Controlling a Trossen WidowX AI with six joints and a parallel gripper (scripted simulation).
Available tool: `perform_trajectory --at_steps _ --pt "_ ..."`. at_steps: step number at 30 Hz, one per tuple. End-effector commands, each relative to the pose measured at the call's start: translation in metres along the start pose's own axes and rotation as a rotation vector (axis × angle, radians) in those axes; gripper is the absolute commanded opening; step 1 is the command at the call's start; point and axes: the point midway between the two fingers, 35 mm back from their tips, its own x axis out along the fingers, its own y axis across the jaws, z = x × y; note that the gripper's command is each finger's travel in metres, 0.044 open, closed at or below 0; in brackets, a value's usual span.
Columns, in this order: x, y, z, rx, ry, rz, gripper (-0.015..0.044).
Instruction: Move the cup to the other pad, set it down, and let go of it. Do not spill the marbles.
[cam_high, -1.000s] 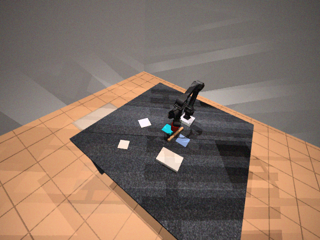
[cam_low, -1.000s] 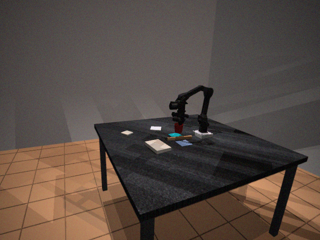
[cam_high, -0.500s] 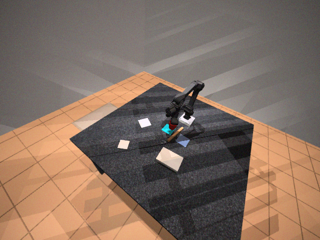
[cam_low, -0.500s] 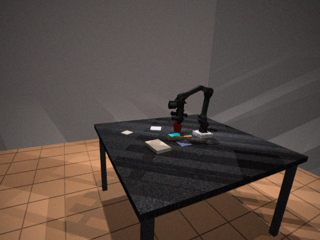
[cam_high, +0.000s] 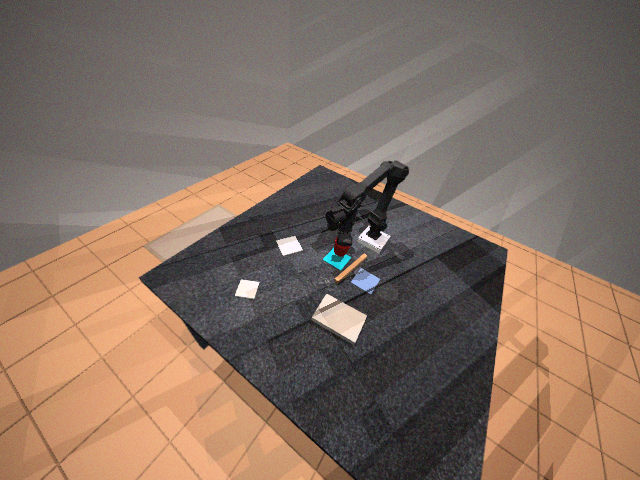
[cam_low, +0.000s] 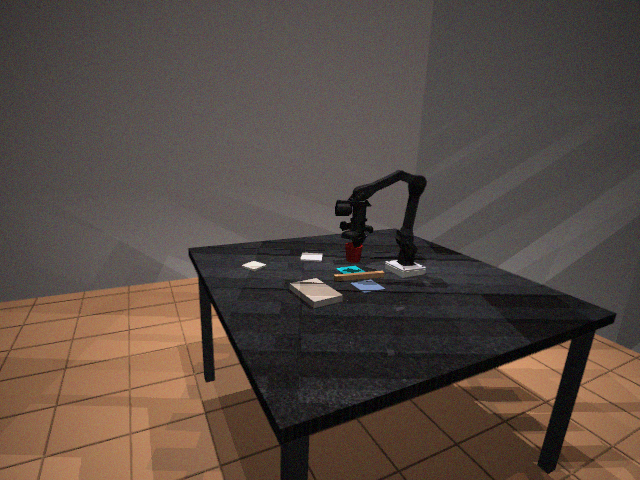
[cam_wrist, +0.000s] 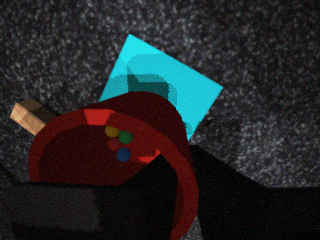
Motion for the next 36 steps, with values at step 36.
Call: perform_trajectory --at_steps 36 --pt "0.046 -0.006 0.005 -0.004 -0.002 -0.005 0.0000"
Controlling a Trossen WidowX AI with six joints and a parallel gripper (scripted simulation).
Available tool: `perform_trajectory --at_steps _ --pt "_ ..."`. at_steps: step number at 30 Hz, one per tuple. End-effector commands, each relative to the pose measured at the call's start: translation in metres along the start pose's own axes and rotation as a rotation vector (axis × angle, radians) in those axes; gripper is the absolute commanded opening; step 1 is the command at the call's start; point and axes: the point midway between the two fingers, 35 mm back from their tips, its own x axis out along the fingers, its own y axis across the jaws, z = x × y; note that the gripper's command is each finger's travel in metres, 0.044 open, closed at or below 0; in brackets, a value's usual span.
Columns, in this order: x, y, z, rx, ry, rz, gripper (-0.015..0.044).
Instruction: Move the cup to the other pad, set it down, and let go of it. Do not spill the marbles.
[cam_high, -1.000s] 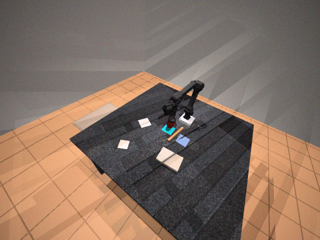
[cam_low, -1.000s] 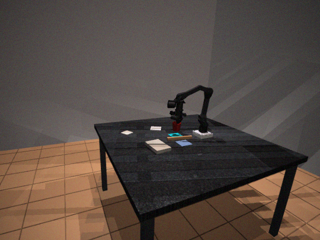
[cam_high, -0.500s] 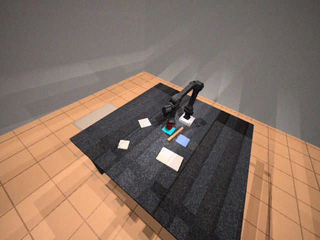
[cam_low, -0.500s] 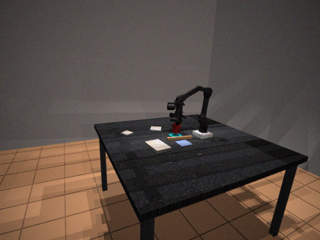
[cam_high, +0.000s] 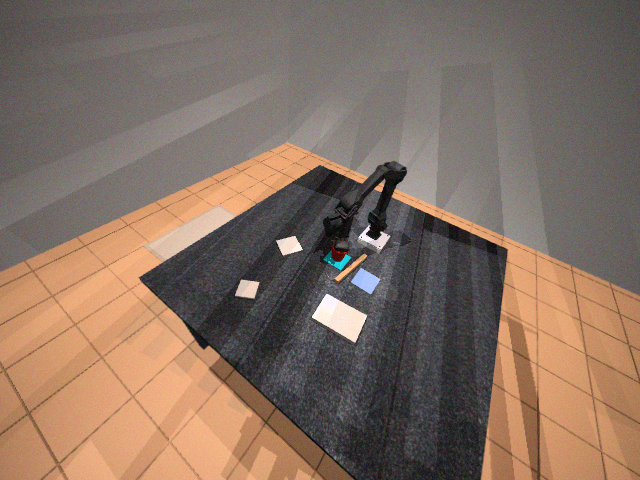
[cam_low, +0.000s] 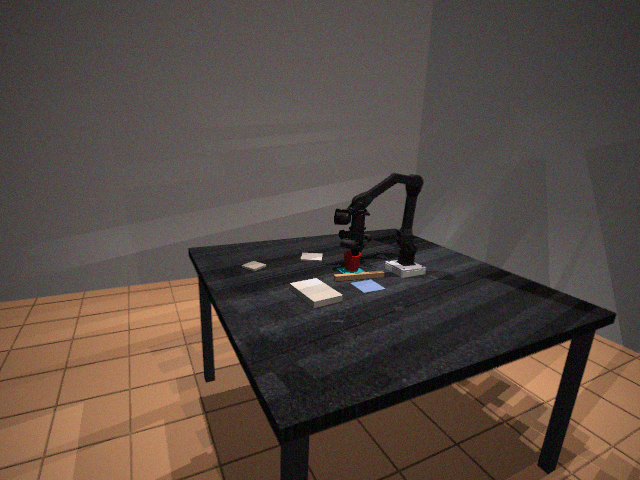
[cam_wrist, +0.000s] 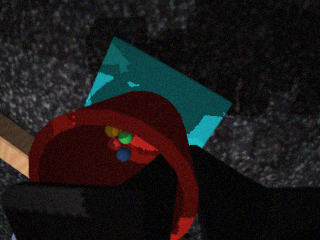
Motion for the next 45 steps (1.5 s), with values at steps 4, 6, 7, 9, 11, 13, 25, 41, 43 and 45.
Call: perform_trajectory --at_steps 4,6,7,9,11,13,25,41,43,45 --pt "0.003 -0.001 0.000 0.000 0.002 -0.002 0.0000" --pt "0.003 -0.001 0.000 0.000 0.002 -0.002 0.0000" --pt "0.003 -0.001 0.000 0.000 0.002 -0.002 0.0000" --pt "0.003 -0.001 0.000 0.000 0.002 -0.002 0.0000" --pt "0.003 -0.001 0.000 0.000 0.002 -0.002 0.0000" --pt "0.003 -0.001 0.000 0.000 0.002 -0.002 0.0000" --pt "0.002 -0.001 0.000 0.000 0.002 -0.002 0.0128" --pt "-0.016 0.000 0.001 -0.001 0.002 -0.005 0.0128" --pt "-0.019 0.001 0.001 -0.002 0.002 -0.005 0.0128" --pt "-0.021 0.001 0.001 -0.002 0.002 -0.005 0.0128"
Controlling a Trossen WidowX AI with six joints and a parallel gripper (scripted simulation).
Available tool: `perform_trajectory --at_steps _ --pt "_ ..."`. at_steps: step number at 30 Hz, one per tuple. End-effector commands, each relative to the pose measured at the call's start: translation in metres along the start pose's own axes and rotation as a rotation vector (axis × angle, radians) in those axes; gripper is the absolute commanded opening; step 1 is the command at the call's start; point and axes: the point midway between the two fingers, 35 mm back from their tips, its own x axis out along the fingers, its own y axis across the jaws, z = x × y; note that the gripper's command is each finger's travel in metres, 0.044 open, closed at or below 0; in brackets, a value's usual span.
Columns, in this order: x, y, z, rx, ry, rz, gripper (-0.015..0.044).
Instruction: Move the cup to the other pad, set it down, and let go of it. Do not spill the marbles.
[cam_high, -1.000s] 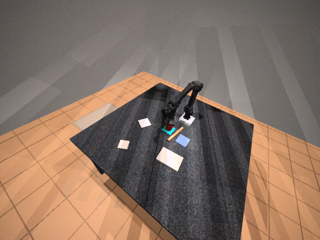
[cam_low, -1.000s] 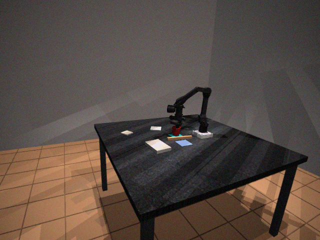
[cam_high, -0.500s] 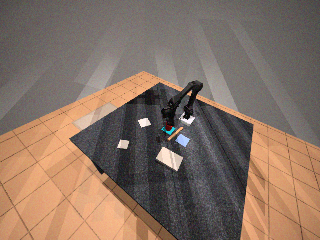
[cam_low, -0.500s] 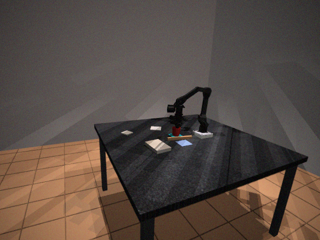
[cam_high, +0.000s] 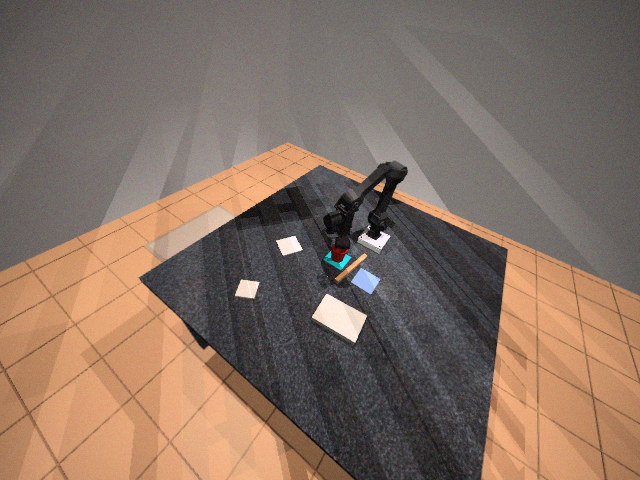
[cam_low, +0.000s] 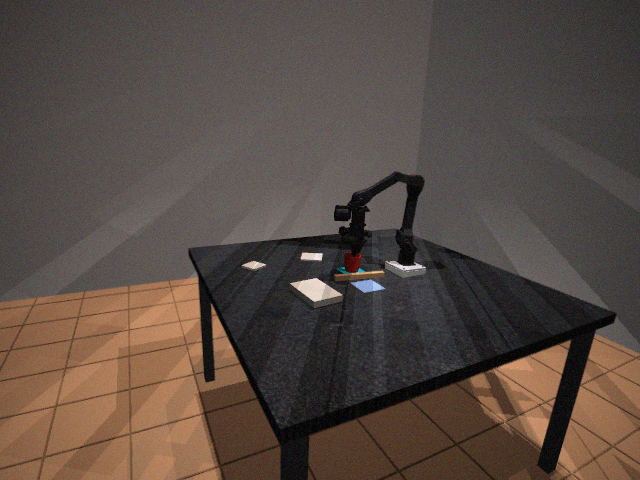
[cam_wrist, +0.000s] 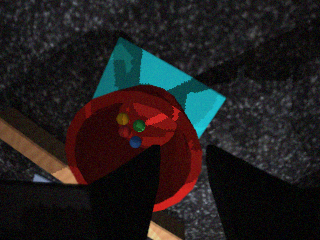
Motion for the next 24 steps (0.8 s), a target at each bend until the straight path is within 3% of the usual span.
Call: perform_trajectory --at_steps 1,21,24 --pt "-0.006 0.001 0.001 0.003 -0.004 0.000 0.0128" --pt "-0.030 0.001 -0.002 0.001 -0.003 -0.004 0.0128" --pt "-0.026 0.001 -0.002 -0.002 0.002 -0.002 0.0206"
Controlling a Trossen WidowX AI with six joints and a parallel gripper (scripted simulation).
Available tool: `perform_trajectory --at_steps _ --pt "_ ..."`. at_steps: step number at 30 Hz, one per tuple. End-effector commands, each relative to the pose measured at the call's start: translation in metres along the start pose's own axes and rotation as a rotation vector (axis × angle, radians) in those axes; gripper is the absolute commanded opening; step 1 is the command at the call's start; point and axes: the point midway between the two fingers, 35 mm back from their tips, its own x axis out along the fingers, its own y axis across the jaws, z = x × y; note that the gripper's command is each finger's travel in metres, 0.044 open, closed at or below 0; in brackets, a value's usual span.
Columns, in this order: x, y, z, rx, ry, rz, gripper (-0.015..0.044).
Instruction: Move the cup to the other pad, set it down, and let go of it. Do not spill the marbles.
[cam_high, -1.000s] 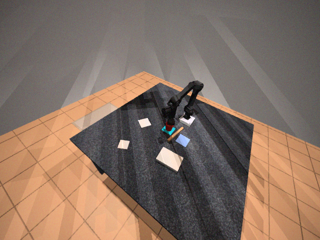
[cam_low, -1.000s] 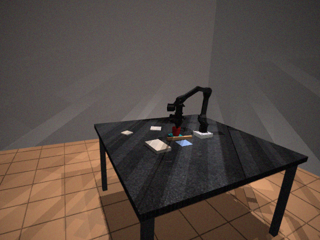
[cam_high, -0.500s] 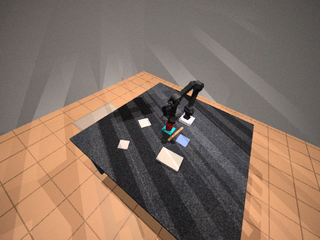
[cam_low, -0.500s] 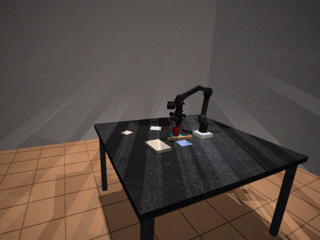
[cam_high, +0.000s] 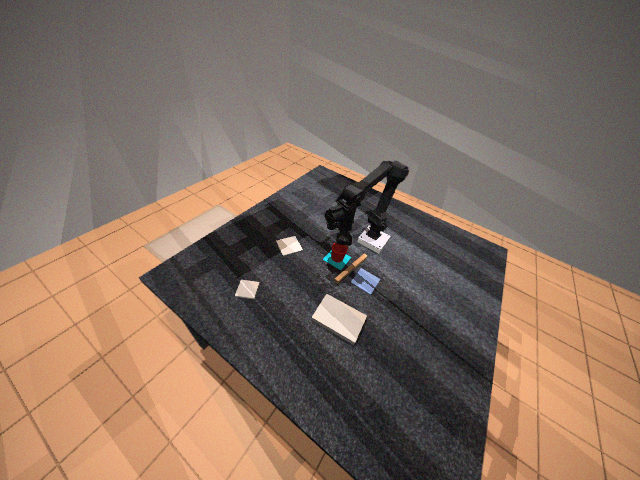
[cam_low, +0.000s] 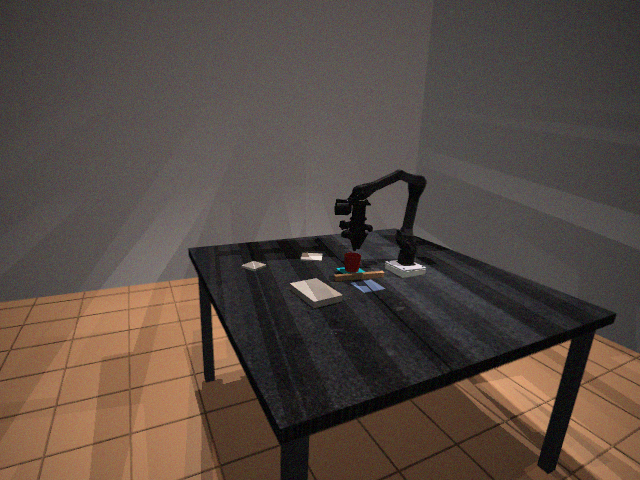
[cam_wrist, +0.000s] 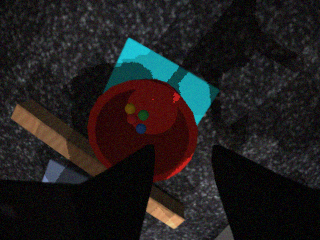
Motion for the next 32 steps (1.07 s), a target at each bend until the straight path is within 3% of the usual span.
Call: perform_trajectory --at_steps 1,9,27,32 --pt "0.001 0.000 0.000 0.000 0.001 -0.001 0.0233" --pt "-0.004 0.000 0.001 0.000 0.000 -0.001 0.0440" --pt "-0.061 0.002 0.000 0.003 -0.005 -0.002 0.0440" --pt "-0.060 0.002 0.000 0.000 -0.002 0.002 0.0440"
